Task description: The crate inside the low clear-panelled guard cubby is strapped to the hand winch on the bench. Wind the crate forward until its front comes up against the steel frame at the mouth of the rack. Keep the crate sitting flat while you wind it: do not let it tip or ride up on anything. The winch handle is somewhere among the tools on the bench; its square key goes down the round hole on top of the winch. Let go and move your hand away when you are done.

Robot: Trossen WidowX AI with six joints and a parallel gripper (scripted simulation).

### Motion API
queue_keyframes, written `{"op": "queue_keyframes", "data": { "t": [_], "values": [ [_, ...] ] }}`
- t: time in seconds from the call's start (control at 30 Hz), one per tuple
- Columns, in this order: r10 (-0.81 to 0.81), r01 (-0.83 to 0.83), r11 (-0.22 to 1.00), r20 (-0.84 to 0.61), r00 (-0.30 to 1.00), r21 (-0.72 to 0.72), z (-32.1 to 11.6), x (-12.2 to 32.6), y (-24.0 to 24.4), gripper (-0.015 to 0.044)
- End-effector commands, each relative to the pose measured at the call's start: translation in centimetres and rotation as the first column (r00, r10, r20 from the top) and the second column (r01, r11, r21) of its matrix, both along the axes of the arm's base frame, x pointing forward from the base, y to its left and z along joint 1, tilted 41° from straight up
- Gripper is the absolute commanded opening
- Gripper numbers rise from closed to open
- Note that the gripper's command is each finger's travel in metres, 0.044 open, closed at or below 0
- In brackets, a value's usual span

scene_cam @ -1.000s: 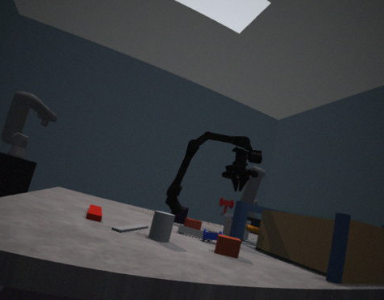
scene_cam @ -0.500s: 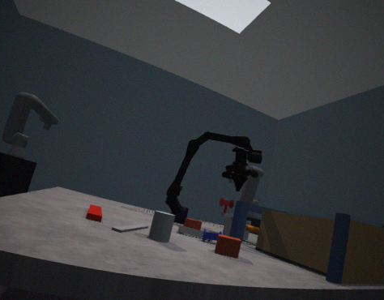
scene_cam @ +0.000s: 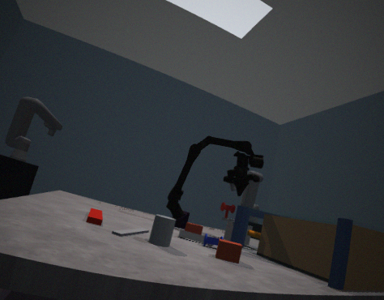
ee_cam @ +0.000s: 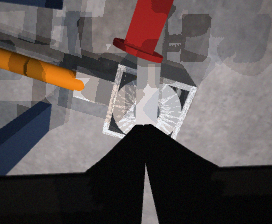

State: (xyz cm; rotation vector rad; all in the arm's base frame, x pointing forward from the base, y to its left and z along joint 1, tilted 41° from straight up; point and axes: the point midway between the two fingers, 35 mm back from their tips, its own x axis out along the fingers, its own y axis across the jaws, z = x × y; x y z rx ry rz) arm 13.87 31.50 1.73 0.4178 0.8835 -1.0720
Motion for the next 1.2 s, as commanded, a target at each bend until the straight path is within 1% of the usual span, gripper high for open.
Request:
{"op": "queue_keyframes", "data": {
  "t": [0.0, 0.63, 0.7, 0.8, 1.0, 1.07, 1.17],
  "values": [
    [0.0, 0.0, 1.0, 0.001, 1.0, 0.003, 0.0, 0.0, 0.1, 0.0],
    [0.0, 0.0, 1.0, 0.001, 1.0, 0.003, 0.0, 0.0, 0.1, 0.0],
    [-0.025, 0.025, 0.999, 0.003, 1.0, 0.027, 0.2, 0.2, -0.3, 0.0053],
    [-0.132, 0.13, 0.981, 0.007, 0.991, 0.144, 0.9, 1.1, -1.5, 0.0131],
    [-0.339, 0.321, 0.869, -0.02, 0.94, 0.376, 2.0, 2.5, -4.3, 0.0289],
    [-0.36, 0.34, 0.851, -0.025, 0.933, 0.4, 2.1, 2.6, -4.7, 0.0341],
    [-0.36, 0.34, 0.851, -0.025, 0.933, 0.4, 2.1, 2.6, -4.7, 0.042]
  ]
}}
